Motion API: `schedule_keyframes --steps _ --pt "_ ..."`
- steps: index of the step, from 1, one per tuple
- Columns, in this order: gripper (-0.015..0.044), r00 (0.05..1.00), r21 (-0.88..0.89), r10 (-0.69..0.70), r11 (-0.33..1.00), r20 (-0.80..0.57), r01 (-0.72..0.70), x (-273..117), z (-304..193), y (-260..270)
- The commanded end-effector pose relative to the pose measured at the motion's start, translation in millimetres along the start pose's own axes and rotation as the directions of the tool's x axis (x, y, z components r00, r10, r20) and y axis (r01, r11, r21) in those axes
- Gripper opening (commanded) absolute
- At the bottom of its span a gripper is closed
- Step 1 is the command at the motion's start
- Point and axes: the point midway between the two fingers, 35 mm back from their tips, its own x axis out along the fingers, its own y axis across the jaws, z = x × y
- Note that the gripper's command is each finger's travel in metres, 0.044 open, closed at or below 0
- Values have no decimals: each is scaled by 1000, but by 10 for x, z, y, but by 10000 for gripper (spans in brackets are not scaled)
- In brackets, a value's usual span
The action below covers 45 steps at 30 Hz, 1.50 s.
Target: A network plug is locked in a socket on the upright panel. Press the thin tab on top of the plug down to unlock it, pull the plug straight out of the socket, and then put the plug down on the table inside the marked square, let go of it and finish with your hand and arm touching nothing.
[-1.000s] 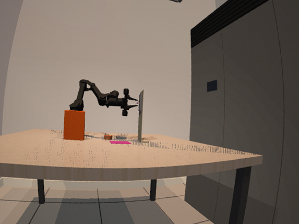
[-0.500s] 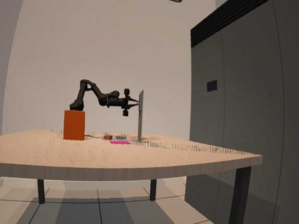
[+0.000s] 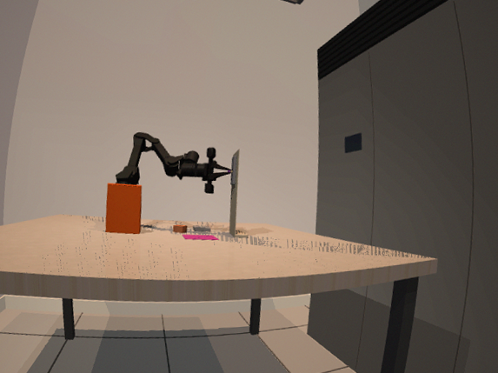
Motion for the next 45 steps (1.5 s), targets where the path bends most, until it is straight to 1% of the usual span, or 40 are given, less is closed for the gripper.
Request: schedule_keyframes --steps 1,45 --pt "0 1000 -3 2 1000 2 -2 -5 2 5" --pt "0 1000 -3 3 1000 1 -3 -254 -91 1"
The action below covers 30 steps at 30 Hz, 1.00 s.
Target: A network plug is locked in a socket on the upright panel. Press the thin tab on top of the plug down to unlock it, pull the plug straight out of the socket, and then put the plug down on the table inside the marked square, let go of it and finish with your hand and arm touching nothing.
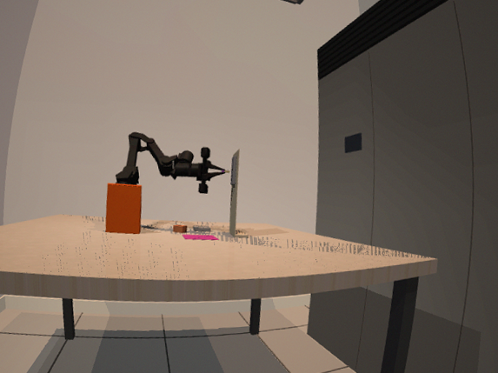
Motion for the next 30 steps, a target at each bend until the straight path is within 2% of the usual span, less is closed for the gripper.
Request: schedule_keyframes --steps 1,30 --pt "0 1000 -3 -2 1000 4 2 -30 -1 -15" --pt "0 1000 -4 -1 1000 4 1 -185 -71 -14"
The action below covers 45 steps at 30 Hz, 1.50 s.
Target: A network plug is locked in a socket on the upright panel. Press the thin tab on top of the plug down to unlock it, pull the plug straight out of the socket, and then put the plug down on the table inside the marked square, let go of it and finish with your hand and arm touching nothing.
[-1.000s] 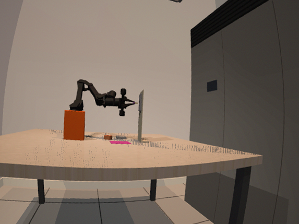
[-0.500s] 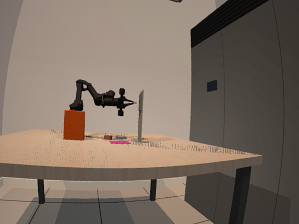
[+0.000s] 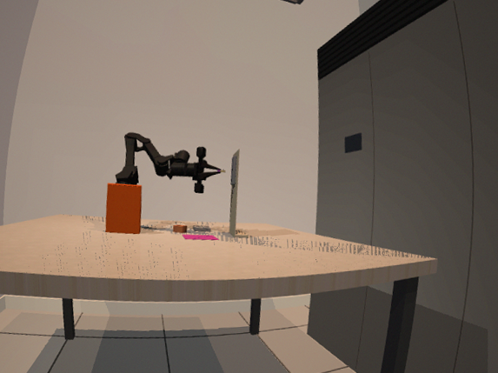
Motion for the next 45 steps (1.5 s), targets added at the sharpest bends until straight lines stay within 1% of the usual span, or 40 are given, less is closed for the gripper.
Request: schedule_keyframes --steps 1,42,45 --pt "0 1000 -3 -1 1000 4 1 -28 -1 -12" --pt "0 1000 0 1 1000 -1 -1 -197 -84 -5" --pt "0 1000 -1 1 1000 -1 -1 -208 -81 -67"
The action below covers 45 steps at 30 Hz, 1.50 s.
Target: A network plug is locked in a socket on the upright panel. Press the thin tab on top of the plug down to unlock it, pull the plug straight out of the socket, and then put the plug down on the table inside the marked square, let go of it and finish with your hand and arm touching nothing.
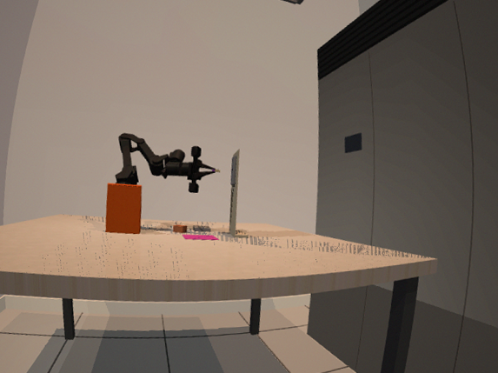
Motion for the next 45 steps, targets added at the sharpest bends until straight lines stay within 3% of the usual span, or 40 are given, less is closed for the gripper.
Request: schedule_keyframes --steps 1,23,45 --pt "0 1000 -1 -6 1000 4 6 -14 15 -92" --pt "0 1000 -6 -7 1000 6 7 -244 37 -612" --pt "0 963 -105 267 957 -40 -270 44 -307 -51"
